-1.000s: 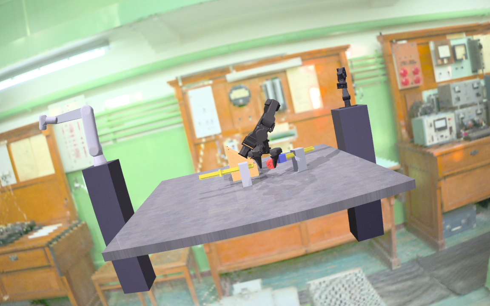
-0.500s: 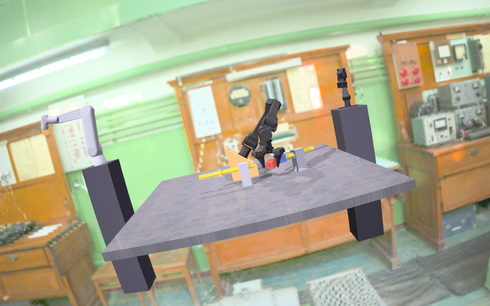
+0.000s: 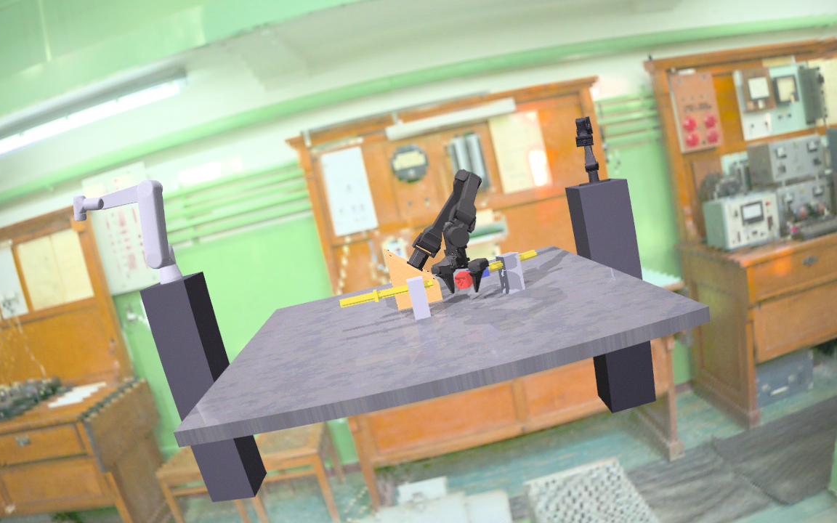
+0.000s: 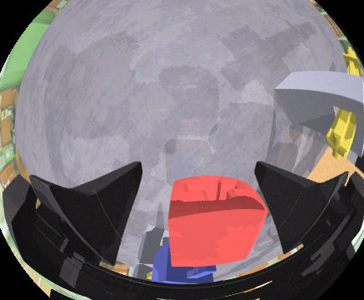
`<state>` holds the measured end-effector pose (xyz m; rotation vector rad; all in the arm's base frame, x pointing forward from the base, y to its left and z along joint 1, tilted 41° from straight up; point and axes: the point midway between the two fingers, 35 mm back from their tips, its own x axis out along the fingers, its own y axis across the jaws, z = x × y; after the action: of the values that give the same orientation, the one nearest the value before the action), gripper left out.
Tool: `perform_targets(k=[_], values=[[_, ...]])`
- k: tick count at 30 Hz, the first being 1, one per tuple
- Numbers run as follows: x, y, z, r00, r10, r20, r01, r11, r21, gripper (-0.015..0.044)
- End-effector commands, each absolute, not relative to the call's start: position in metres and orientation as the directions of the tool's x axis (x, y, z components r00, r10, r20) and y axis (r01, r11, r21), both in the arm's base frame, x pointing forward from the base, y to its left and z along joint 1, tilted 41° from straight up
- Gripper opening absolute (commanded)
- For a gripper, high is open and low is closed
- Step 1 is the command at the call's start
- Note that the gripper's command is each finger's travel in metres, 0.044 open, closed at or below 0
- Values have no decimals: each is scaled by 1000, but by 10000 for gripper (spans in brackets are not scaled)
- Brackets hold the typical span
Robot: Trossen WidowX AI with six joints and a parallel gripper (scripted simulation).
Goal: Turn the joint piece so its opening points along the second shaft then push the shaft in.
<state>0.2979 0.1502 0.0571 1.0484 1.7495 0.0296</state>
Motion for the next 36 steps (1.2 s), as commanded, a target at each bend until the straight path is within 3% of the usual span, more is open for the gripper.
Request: perform_targets(k=[1, 9, 36], values=[[296, 152, 53, -74, 656, -751, 636, 611, 471, 387], [296, 152, 53, -74, 656, -751, 636, 611, 471, 182], [296, 152, 53, -74, 656, -751, 636, 611, 471, 182]])
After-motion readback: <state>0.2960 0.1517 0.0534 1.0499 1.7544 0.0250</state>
